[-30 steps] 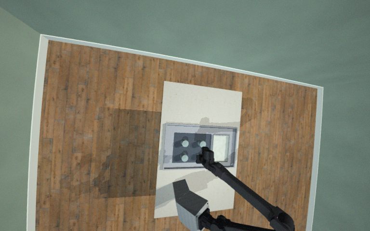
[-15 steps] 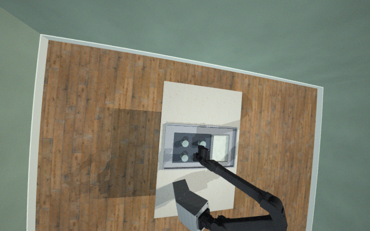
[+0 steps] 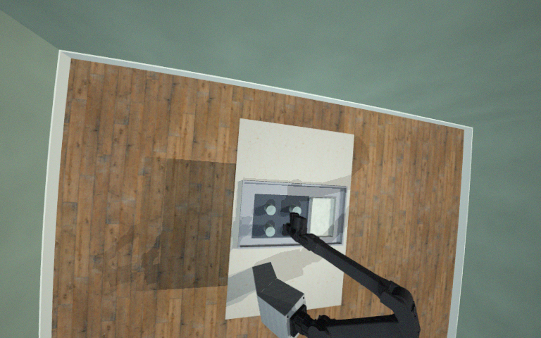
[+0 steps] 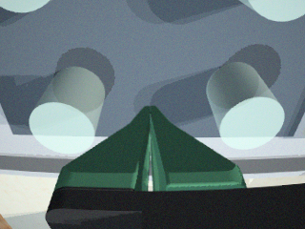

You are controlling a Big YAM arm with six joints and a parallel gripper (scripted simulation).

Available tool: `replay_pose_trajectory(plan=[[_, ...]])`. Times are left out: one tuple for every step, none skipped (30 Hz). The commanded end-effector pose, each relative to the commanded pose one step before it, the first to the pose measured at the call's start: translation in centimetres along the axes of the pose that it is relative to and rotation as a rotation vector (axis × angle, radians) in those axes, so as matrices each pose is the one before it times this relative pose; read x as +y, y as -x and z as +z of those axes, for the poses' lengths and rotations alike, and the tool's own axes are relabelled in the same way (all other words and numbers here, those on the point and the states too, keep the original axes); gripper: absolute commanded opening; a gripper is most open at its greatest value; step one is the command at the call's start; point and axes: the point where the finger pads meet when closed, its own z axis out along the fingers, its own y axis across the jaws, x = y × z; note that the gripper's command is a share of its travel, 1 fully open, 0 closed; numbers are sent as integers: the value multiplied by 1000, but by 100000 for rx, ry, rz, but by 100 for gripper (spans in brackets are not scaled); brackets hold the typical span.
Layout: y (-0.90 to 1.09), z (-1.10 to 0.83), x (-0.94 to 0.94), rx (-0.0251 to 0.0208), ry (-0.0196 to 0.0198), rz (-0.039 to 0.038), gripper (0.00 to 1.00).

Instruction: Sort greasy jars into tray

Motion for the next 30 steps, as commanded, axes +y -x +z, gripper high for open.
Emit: replay_pose_trajectory(plan=[[1610,-346,-552,-3521,-2,1467,0],[0,0,0,0,0,0,0],[0,0,0,0,0,0,0],[0,0,0,0,0,0,0],[0,0,0,0,0,0,0],[0,0,0,0,0,0,0],[0,0,0,0,0,0,0],[0,0,0,0,0,0,0],[0,0,0,0,0,0,0],[0,0,0,0,0,0,0],[0,0,0,0,0,0,0],[0,0,0,0,0,0,0],[644,431,-522,0,0,0,0],[0,0,0,0,0,0,0],[0,0,0,0,0,0,0],[0,0,0,0,0,0,0],[0,0,0,0,0,0,0],[0,0,0,0,0,0,0],[0,0,0,0,0,0,0],[0,0,0,0,0,0,0],[-48,0,-771,0,0,0,0],[-48,0,-771,0,0,0,0],[-48,0,-771,0,0,0,0],[-48,0,-771,0,0,0,0],[0,0,0,0,0,0,0],[0,0,0,0,0,0,0],[-48,0,-771,0,0,0,0],[-48,0,-771,0,0,0,0],[-48,0,-771,0,0,0,0],[-48,0,-771,0,0,0,0]])
